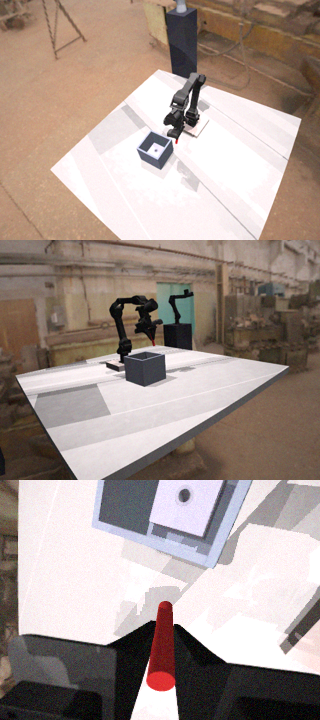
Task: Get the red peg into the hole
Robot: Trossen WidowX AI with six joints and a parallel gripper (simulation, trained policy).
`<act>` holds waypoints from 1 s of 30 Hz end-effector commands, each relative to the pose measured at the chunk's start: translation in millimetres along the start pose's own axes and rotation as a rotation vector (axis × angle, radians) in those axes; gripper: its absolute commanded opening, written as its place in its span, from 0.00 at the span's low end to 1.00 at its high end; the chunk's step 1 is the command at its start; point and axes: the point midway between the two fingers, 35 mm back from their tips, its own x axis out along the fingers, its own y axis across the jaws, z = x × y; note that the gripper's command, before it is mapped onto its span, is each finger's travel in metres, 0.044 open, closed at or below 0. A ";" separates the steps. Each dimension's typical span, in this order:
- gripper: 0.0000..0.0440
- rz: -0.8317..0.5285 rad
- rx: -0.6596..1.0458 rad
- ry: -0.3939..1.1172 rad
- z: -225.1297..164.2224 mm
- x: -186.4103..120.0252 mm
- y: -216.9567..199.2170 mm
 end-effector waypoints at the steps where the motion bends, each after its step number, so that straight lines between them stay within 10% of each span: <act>1: 0.00 -0.017 0.010 -0.025 12.6 -0.3 0.3; 30: 0.00 -0.130 0.101 -0.051 96.8 25.1 6.2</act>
